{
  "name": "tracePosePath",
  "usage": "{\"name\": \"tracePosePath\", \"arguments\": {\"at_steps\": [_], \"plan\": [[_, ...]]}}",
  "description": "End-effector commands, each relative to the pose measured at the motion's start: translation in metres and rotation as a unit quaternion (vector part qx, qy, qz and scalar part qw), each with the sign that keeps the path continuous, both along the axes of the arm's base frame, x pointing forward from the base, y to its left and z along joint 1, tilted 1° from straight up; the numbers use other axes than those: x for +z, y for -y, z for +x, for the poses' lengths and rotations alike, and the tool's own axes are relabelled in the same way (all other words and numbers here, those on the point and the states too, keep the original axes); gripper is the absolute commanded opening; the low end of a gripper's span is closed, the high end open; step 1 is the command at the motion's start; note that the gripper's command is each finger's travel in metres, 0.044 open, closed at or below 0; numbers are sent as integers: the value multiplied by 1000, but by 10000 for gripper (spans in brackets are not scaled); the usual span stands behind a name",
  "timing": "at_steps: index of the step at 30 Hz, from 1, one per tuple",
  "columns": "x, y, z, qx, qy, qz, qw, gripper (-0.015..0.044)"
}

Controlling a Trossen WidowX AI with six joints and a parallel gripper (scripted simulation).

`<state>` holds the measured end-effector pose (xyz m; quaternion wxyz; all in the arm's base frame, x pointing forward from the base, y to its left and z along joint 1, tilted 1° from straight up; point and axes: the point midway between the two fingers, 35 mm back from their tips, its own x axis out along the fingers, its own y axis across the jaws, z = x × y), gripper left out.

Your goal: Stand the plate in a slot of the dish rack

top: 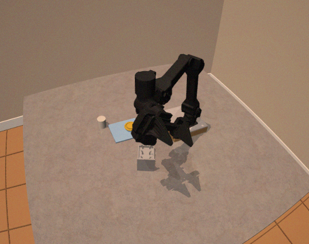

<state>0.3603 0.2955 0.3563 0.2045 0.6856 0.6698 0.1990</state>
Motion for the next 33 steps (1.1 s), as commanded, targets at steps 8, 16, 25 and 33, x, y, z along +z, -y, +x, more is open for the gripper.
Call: {"name": "tracePosePath", "arguments": {"at_steps": [8,16,25,33], "plan": [[-13,29,31,-79,61,-36,994,400],[-33,72,62,-160,130,-105,973,400],[-58,127,85,-222,199,-209,931,400],[-83,180,93,-244,247,-317,883,400]]}}
